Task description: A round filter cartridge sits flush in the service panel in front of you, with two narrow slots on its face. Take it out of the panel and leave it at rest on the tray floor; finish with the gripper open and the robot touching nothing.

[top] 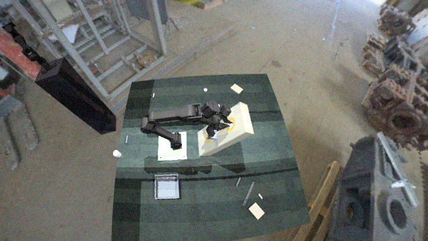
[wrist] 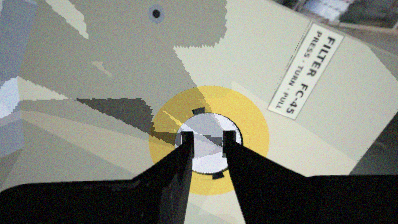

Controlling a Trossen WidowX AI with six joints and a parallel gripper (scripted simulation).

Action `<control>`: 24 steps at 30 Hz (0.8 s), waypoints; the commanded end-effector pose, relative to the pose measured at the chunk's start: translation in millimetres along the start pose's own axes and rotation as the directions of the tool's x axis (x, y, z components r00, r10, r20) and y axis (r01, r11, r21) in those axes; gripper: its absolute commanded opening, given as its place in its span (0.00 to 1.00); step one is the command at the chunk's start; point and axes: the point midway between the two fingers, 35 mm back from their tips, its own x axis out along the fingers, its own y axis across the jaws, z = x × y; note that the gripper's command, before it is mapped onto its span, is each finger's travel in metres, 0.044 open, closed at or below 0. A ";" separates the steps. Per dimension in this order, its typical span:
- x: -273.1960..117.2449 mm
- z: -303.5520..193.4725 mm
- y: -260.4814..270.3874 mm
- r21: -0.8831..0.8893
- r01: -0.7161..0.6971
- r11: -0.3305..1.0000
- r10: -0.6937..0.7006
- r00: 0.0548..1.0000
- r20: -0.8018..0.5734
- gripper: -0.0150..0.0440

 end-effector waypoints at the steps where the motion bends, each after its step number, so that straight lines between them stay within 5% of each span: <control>1: 0.3 0.3 -0.1 0.006 0.002 1.000 -0.002 1.000 0.002 0.44; 24: 12.4 0.4 -0.2 0.006 0.002 1.000 -0.002 1.000 0.002 0.44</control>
